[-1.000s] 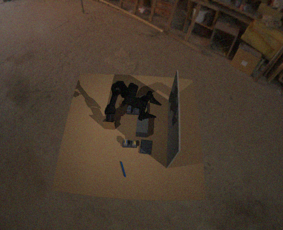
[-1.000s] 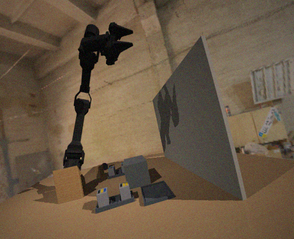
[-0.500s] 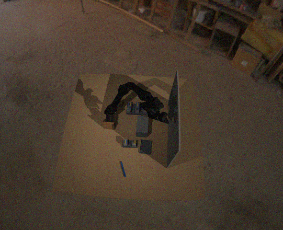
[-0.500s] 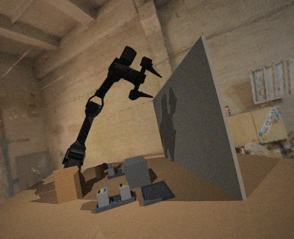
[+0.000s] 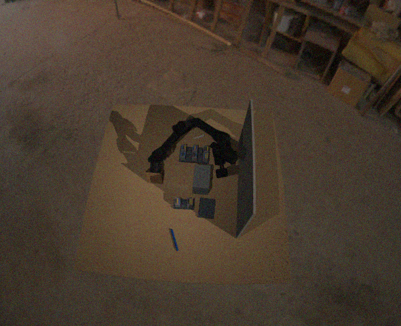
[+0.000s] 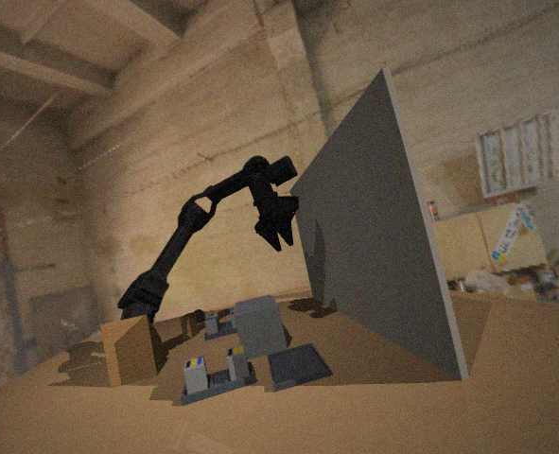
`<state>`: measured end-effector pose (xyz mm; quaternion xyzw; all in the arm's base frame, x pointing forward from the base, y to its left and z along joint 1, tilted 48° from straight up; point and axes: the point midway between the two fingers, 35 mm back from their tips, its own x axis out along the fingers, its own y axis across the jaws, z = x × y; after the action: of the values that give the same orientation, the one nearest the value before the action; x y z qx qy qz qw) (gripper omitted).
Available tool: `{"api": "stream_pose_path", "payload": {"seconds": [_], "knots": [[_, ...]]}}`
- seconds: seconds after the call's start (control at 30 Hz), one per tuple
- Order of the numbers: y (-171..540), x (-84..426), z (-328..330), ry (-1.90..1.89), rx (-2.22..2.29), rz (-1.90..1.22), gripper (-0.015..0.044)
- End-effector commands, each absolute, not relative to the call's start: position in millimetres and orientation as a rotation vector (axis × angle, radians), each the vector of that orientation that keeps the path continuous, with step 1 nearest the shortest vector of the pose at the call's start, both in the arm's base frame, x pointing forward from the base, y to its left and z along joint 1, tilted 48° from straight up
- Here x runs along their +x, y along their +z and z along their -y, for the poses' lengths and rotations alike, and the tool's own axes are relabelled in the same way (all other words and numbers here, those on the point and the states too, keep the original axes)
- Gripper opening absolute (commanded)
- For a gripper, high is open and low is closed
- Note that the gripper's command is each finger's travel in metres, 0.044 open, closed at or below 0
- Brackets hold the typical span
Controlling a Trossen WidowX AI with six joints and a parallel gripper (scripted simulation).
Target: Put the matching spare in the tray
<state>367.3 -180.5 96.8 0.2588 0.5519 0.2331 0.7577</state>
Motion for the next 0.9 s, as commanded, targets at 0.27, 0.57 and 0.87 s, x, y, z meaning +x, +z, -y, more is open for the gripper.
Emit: {"api": "stream_pose_path", "payload": {"seconds": [0.27,0.57,0.87], "knots": [[97,357,155,0.513,0.665,-1.333,0.044],[97,357,155,0.513,0.665,-1.333,0.044],[126,337,125,0.655,0.487,-1.258,0.044]]}}
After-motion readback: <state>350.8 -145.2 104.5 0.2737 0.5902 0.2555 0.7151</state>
